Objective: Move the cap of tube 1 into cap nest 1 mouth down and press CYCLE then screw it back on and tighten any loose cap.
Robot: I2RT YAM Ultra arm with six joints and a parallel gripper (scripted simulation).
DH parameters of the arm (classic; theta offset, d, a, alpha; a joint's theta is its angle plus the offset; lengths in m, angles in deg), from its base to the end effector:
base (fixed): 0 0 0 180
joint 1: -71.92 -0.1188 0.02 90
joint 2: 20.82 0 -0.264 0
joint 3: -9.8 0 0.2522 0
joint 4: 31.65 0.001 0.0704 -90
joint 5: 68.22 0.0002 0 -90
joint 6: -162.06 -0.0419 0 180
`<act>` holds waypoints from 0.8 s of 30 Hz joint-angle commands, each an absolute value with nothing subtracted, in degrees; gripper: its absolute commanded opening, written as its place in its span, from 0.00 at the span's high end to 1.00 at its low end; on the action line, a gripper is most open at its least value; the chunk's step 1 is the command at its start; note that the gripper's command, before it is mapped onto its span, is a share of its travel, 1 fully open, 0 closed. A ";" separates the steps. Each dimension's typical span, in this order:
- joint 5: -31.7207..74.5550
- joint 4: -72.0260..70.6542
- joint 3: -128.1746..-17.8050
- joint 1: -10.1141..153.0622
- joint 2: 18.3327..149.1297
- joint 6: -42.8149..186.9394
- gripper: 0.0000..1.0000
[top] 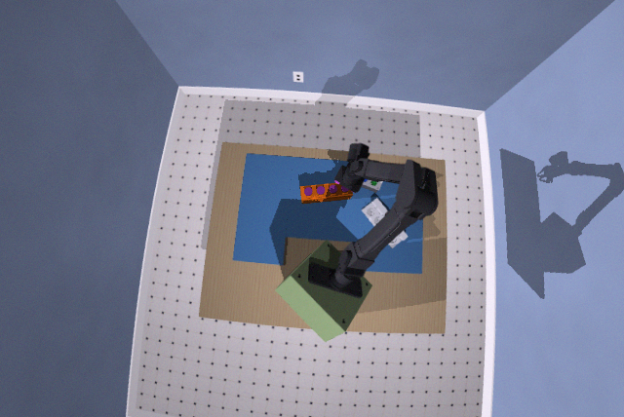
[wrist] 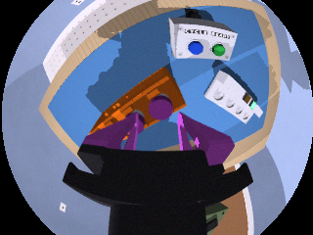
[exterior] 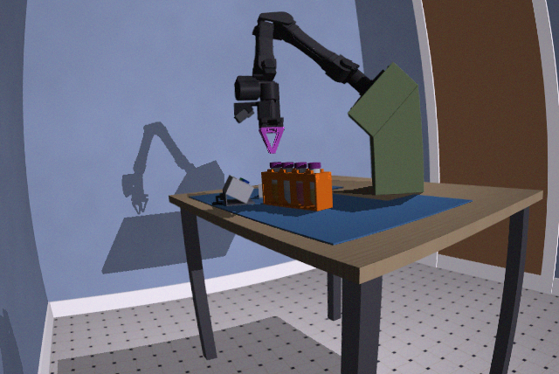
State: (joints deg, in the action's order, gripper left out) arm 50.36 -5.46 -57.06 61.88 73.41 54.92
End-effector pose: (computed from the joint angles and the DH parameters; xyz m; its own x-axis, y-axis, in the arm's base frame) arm 0.3253 0.0382 0.1798 -0.7196 0.1354 -0.6810 0.3545 0.9150 -0.1927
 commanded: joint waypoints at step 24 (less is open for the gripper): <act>46.05 1.50 -63.18 69.66 70.14 63.01 1.00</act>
State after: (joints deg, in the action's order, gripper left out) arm 46.75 0.92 -62.96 69.99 70.48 62.15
